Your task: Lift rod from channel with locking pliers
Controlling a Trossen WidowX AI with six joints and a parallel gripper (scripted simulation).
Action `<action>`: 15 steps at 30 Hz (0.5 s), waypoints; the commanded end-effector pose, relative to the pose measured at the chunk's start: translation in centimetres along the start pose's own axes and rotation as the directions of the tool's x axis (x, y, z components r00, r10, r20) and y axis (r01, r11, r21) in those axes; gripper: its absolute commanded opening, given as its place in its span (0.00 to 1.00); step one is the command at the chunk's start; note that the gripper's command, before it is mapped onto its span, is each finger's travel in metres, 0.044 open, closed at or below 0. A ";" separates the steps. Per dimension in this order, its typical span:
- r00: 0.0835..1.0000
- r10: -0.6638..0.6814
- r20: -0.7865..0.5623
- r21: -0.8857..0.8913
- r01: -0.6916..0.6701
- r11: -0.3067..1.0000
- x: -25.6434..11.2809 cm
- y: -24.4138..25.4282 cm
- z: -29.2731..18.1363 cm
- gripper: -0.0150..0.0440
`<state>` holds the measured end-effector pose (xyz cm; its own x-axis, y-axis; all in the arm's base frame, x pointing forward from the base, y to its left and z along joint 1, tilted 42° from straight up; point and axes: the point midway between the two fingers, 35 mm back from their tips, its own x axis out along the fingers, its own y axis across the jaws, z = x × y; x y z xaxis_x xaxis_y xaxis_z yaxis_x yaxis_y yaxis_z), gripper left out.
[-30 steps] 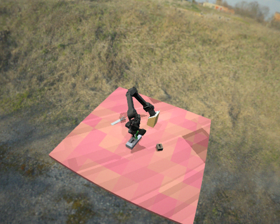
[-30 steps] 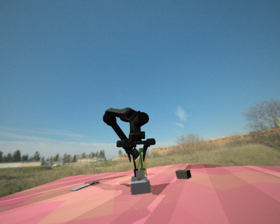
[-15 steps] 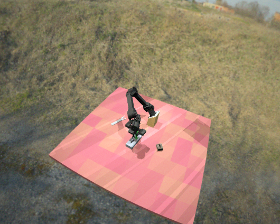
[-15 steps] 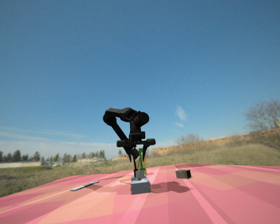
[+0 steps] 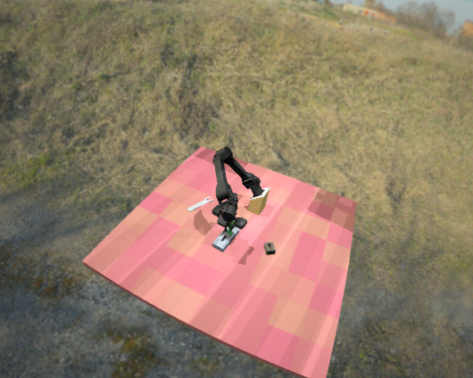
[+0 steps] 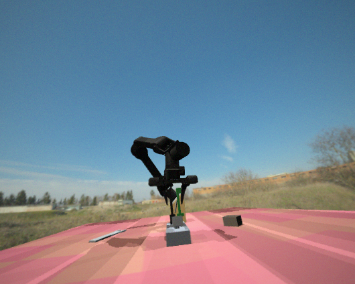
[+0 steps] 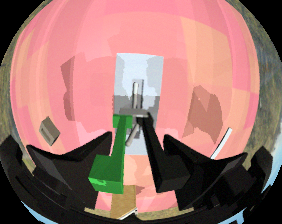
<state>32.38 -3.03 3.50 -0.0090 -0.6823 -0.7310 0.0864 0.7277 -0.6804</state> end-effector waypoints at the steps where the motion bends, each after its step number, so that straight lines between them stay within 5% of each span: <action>1: 1.000 0.005 0.002 0.004 -0.005 1.000 0.0 0.2 0.1 0.66; 15: 1.000 0.005 0.002 0.004 -0.005 1.000 0.0 0.3 0.1 0.63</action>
<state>32.39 -2.84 3.38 -0.0083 -0.6806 -0.7326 0.0852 0.7295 -0.6787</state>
